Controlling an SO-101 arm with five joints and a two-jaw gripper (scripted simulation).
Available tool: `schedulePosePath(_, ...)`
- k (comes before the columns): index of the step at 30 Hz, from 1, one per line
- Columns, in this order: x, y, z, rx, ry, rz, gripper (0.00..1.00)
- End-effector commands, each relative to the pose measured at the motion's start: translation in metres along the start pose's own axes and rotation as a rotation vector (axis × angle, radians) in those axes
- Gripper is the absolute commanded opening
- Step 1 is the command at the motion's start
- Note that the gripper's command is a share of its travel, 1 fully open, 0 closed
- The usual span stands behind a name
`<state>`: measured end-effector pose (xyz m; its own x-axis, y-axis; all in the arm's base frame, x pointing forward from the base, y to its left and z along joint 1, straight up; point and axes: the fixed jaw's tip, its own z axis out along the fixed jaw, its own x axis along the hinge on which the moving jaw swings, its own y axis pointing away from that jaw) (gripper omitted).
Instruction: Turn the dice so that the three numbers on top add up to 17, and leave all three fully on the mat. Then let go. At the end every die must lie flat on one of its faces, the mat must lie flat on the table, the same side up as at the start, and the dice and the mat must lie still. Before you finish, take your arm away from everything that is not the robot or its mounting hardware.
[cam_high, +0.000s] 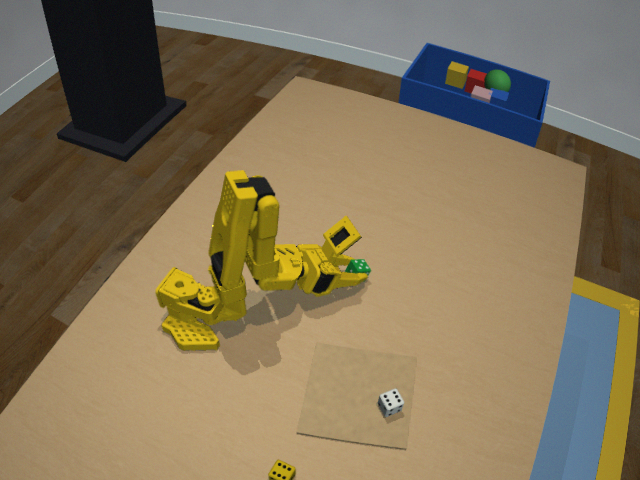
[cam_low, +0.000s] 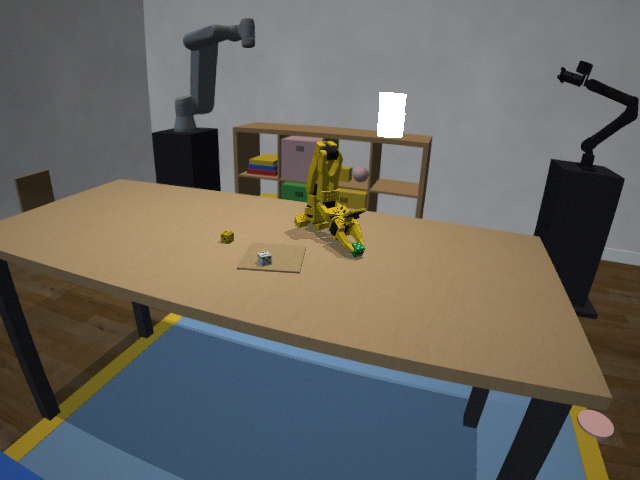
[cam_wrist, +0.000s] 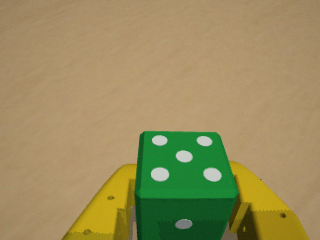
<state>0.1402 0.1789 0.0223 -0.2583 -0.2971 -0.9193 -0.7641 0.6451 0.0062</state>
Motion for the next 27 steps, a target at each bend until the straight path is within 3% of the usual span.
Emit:
schedulePosePath(1, -0.0073, 0.0028, 0.0020, -0.011, -0.038, 0.006, 0.01)
schedulePosePath(10, -0.0073, 0.0028, 0.0020, -0.011, -0.038, 0.006, 0.13)
schedulePosePath(27, -0.0073, 0.0028, 0.0020, -0.011, -0.038, 0.006, 0.20)
